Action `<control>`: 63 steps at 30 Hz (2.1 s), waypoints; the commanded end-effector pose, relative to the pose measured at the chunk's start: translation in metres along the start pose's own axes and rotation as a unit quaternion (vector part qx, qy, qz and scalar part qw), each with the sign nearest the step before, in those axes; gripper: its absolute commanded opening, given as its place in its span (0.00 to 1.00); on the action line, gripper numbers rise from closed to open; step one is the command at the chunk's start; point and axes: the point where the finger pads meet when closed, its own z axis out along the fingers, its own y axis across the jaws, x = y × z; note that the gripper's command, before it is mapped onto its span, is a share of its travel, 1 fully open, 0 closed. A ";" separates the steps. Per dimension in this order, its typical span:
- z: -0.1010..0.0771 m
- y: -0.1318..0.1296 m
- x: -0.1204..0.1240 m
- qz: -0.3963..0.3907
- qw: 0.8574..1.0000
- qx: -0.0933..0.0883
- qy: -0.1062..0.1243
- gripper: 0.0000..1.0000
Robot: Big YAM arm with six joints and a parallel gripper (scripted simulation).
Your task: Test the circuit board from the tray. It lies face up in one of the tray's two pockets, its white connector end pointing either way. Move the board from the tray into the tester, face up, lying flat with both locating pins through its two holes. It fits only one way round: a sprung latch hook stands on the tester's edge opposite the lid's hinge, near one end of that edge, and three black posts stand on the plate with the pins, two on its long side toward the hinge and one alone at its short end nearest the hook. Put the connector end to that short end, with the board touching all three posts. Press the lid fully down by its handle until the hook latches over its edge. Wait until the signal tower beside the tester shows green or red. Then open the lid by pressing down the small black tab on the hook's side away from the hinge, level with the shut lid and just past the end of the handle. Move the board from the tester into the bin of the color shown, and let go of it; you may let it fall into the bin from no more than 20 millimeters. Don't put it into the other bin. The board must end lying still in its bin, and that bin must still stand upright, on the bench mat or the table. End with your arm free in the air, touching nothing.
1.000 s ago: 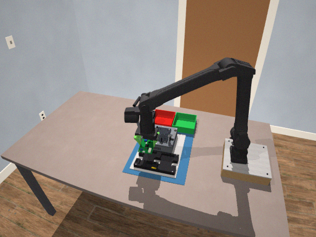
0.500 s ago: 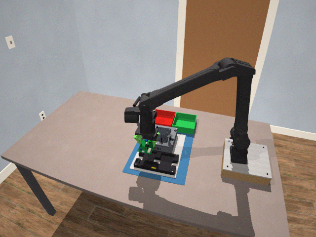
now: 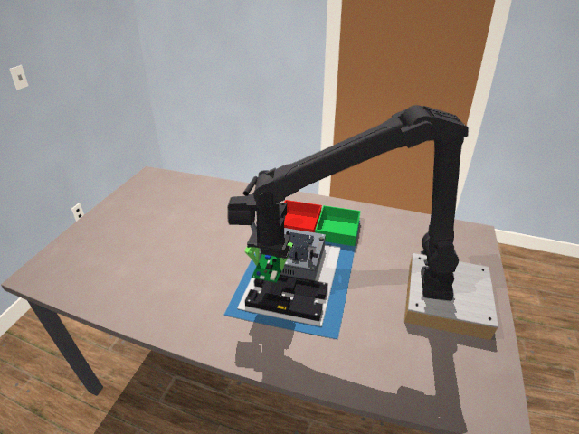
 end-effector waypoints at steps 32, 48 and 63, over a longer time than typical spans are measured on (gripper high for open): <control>-0.017 -0.001 -0.016 0.001 1.000 -0.013 0.000 0.72; -0.014 -0.005 -0.048 0.001 1.000 -0.017 -0.001 0.72; -0.006 -0.019 -0.091 0.001 1.000 -0.004 -0.002 0.72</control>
